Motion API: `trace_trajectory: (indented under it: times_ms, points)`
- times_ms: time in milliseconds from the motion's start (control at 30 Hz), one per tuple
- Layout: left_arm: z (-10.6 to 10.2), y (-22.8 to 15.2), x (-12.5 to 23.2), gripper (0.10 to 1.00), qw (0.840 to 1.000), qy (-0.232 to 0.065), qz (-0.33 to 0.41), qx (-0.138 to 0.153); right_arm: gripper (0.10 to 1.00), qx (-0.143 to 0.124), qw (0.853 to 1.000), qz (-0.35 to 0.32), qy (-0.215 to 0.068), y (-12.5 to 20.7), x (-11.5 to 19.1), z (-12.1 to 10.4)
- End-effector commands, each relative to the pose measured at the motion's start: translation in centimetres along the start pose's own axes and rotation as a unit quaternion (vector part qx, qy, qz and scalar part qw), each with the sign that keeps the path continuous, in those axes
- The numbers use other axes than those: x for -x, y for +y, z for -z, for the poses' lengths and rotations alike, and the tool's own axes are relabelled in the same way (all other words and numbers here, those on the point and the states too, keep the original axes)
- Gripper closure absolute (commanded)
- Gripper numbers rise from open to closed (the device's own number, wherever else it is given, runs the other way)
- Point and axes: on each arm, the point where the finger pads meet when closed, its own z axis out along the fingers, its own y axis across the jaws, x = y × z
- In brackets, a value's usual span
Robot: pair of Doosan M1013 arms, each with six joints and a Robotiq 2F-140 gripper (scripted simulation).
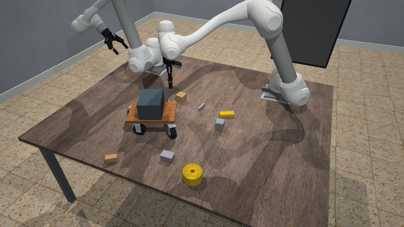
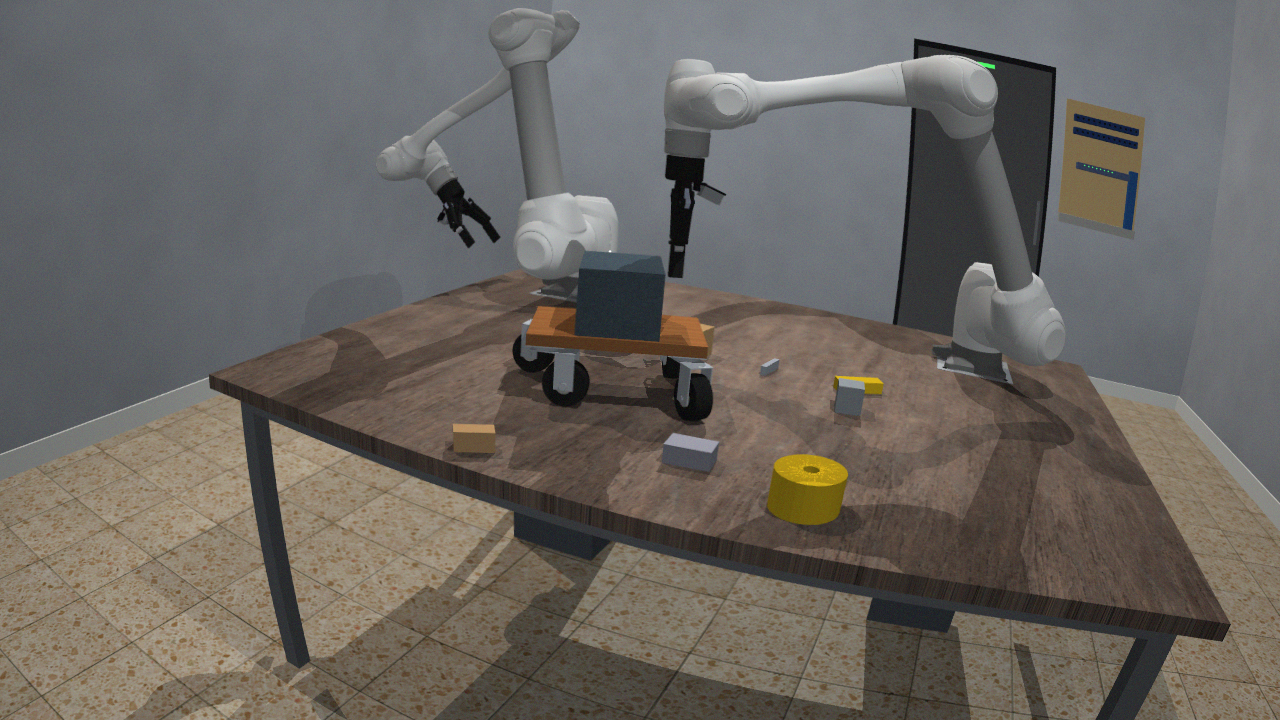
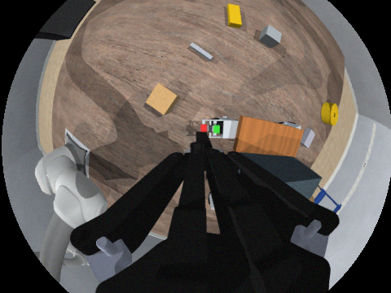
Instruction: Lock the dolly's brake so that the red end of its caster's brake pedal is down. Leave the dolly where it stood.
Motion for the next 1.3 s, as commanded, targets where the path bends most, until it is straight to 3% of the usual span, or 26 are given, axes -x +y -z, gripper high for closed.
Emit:
trace_trajectory:
  times_ms: [0, 133, 267, 1100, 1267]
  points:
    - [4.2, -0.2, 0.2, 0.999, 1.0, -0.001, -0.002, 0.004, 0.098, 0.001, 1.0, 0.003, -0.002, 0.1, 0.3, -0.1]
    - [8.0, -0.2, 0.2, 0.999, 1.0, -0.001, -0.002, 0.004, 0.098, 0.001, 1.0, 0.003, -0.002, 0.1, 0.3, -0.1]
    - [9.7, -0.2, 0.2, 0.999, 1.0, 0.0, -0.002, 0.004, 0.098, 0.001, 1.0, 0.003, -0.002, 0.1, 0.3, -0.1]
    - [9.4, -0.2, 0.2, 0.999, 1.0, -0.003, 0.01, 0.002, 0.098, 0.001, 1.0, 0.003, -0.002, 0.1, 0.3, -0.1]
    - [8.8, -0.2, 0.0, 0.999, 0.997, -0.015, 0.07, -0.006, 0.098, 0.001, 1.0, 0.003, -0.002, 0.1, 0.3, -0.1]
